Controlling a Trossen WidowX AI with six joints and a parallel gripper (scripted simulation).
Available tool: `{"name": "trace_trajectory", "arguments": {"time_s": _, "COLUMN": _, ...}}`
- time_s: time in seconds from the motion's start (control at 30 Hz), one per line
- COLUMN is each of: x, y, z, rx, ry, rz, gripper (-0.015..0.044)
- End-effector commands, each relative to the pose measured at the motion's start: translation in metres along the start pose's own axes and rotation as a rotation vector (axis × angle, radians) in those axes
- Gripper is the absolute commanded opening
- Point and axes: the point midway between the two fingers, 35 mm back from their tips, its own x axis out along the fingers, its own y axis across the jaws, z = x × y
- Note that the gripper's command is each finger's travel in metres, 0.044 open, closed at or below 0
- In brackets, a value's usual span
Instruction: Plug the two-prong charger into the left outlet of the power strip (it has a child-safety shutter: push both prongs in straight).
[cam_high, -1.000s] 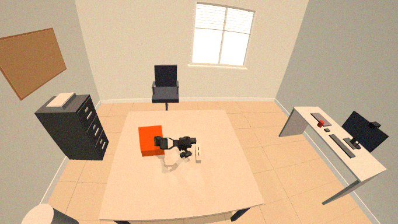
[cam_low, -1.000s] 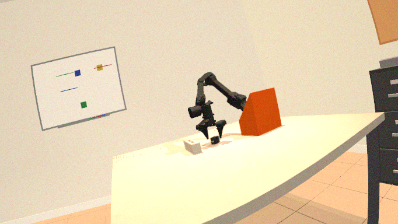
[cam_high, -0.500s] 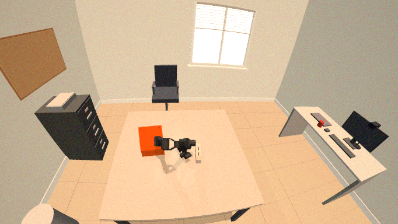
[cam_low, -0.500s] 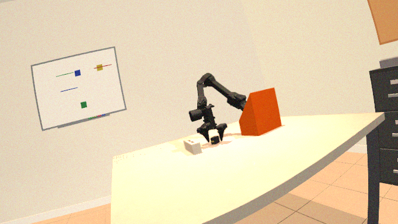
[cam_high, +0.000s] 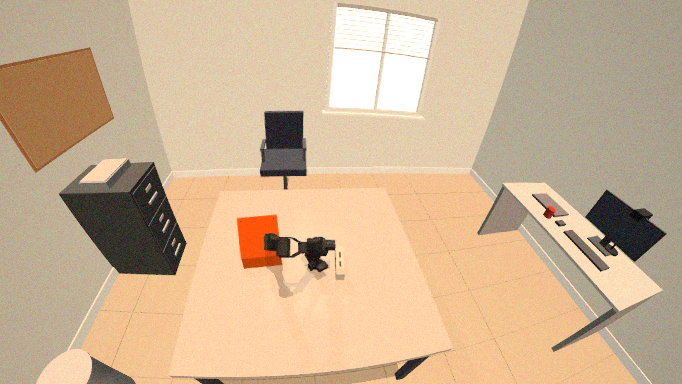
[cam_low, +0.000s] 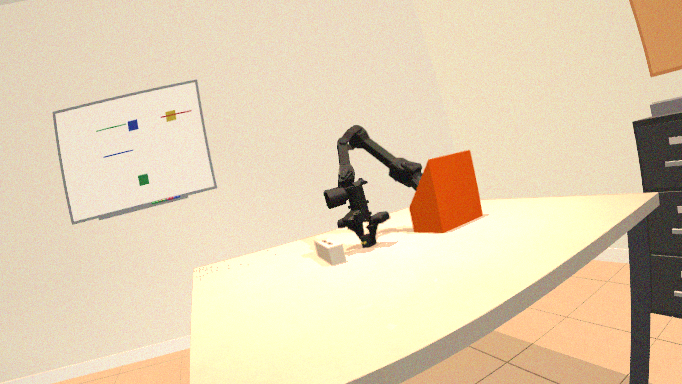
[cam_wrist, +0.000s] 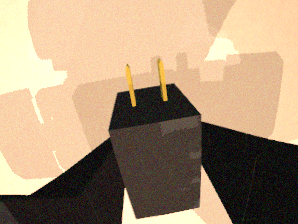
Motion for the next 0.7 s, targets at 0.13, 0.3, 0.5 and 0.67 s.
{"name": "trace_trajectory", "arguments": {"time_s": 0.13, "x": 0.000, "y": 0.000, "z": 0.000, "rx": 0.001, "ry": 0.000, "rz": 0.000, "gripper": 0.0078}}
{"name": "trace_trajectory", "arguments": {"time_s": 0.3, "x": -0.005, "y": 0.000, "z": 0.000, "rx": 0.000, "ry": 0.000, "rz": 0.002, "gripper": 0.0000}}
{"name": "trace_trajectory", "arguments": {"time_s": 0.5, "x": -0.024, "y": 0.001, "z": -0.001, "rx": -0.003, "ry": 0.000, "rz": 0.005, "gripper": 0.0000}}
{"name": "trace_trajectory", "arguments": {"time_s": 0.67, "x": -0.042, "y": 0.003, "z": -0.003, "rx": -0.006, "ry": 0.002, "rz": 0.006, "gripper": 0.0000}}
